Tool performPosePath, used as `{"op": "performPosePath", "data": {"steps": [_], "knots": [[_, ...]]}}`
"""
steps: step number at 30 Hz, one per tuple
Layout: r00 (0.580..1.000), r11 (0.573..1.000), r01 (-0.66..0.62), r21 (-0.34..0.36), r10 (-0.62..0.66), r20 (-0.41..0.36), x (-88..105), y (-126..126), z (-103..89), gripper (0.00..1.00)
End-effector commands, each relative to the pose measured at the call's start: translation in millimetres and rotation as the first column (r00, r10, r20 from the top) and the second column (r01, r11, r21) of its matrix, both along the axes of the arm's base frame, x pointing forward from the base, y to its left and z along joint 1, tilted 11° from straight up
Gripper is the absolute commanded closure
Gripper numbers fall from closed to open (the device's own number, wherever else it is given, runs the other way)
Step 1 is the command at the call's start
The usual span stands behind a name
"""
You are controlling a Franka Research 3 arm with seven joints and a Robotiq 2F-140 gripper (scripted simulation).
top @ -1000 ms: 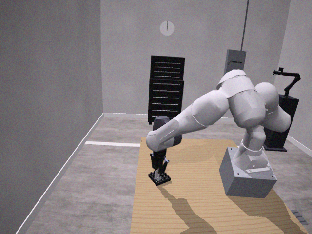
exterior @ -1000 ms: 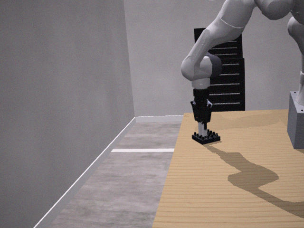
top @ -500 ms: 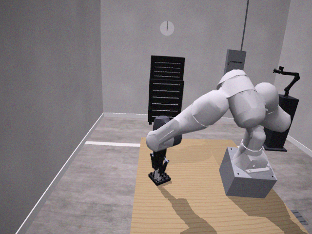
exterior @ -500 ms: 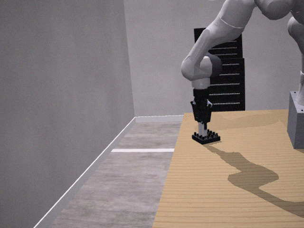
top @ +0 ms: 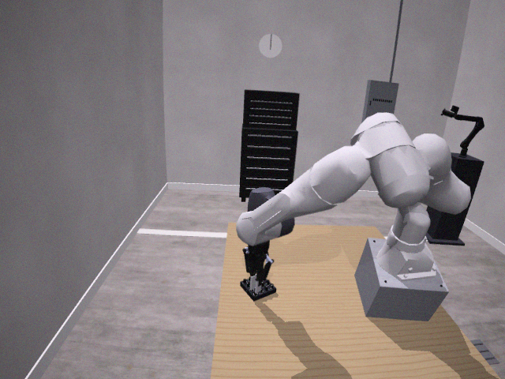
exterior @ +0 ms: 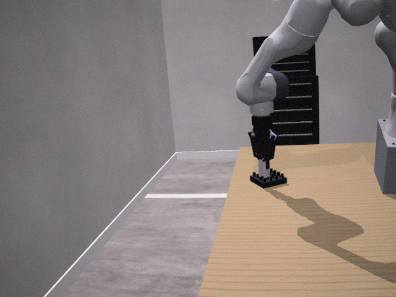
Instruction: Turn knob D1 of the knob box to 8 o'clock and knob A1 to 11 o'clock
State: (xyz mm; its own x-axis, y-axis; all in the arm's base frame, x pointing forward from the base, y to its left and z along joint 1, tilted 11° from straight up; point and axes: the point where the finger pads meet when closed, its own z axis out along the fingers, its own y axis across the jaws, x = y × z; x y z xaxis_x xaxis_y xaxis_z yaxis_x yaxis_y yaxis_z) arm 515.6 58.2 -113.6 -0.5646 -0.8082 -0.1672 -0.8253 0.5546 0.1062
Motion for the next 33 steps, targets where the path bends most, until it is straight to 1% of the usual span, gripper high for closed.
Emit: {"op": "performPosePath", "data": {"steps": [1, 24, 33], "knots": [[1.000, 1.000, -0.001, -0.001, 0.001, 0.001, -0.3, -1.0, -0.4, 0.88], [1.000, 1.000, -0.001, -0.001, 0.001, 0.001, -0.3, -1.0, -0.6, 0.88], [1.000, 1.000, -0.001, -0.001, 0.001, 0.001, -0.3, 0.0, -5.3, 0.88]]}}
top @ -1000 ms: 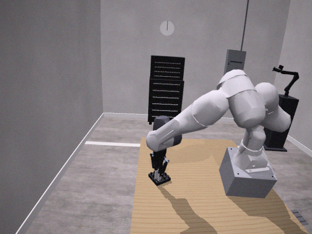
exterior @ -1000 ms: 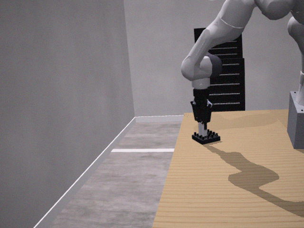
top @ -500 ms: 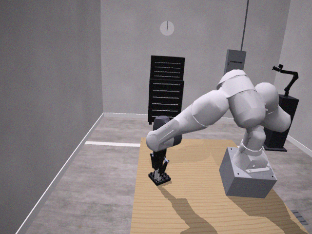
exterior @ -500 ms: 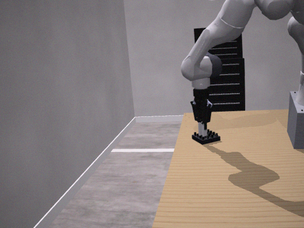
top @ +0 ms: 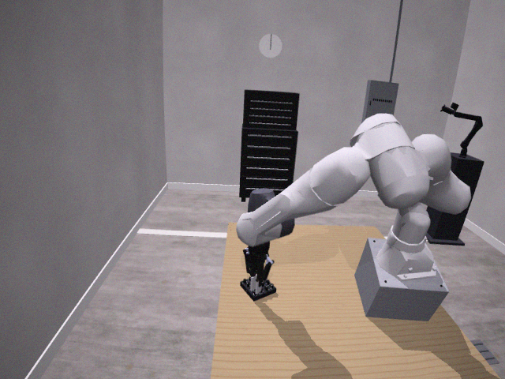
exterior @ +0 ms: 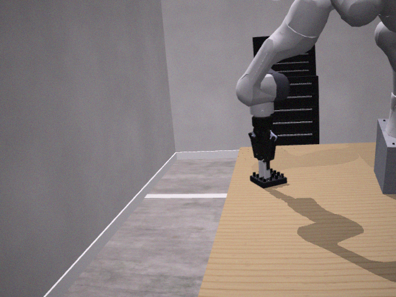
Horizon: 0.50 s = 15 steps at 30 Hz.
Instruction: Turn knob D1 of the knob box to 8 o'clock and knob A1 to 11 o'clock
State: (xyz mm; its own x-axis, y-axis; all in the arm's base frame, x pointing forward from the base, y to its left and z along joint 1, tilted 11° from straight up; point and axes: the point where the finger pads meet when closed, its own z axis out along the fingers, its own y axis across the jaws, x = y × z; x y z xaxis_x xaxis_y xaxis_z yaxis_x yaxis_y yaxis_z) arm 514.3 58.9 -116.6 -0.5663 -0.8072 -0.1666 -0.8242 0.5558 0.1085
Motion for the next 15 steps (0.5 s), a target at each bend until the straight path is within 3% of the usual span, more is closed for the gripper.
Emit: {"op": "performPosePath", "data": {"steps": [1, 15], "knots": [[1.000, 1.000, -0.002, -0.002, 0.002, 0.004, 1.0, -0.7, -2.3, 0.88], [1.000, 1.000, -0.002, -0.002, 0.002, 0.004, 1.1, 1.0, -10.7, 0.88]]}}
